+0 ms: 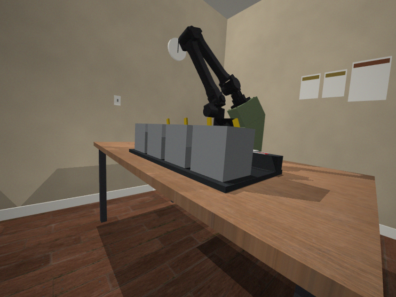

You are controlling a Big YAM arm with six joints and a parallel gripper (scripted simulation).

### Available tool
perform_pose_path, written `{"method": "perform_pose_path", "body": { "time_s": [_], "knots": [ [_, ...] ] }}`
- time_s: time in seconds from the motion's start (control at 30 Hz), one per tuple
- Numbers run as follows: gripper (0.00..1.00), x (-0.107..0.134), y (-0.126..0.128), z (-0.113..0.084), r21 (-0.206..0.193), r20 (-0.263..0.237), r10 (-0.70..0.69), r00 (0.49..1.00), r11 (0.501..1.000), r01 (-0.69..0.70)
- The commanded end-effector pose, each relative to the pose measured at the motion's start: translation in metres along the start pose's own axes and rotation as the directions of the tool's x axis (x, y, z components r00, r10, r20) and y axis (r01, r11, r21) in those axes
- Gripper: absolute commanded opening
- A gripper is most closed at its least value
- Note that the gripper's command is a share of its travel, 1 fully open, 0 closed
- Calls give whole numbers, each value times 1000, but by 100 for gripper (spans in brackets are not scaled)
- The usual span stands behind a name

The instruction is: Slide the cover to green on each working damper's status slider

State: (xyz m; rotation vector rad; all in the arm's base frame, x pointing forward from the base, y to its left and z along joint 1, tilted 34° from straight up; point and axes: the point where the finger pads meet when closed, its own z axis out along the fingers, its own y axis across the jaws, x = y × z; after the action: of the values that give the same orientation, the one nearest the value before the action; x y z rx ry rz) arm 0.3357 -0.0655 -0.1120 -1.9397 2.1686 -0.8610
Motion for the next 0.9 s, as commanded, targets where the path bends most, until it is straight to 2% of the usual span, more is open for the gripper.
{"method": "perform_pose_path", "body": {
  "time_s": [0.0, 0.87],
  "knots": [
    [0, -3, -4, 5, 10, -2, 6, 1000, 1000, -6],
    [0, -15, -2, 4, 2, 6, -2, 1000, 1000, 2]
  ]
}}
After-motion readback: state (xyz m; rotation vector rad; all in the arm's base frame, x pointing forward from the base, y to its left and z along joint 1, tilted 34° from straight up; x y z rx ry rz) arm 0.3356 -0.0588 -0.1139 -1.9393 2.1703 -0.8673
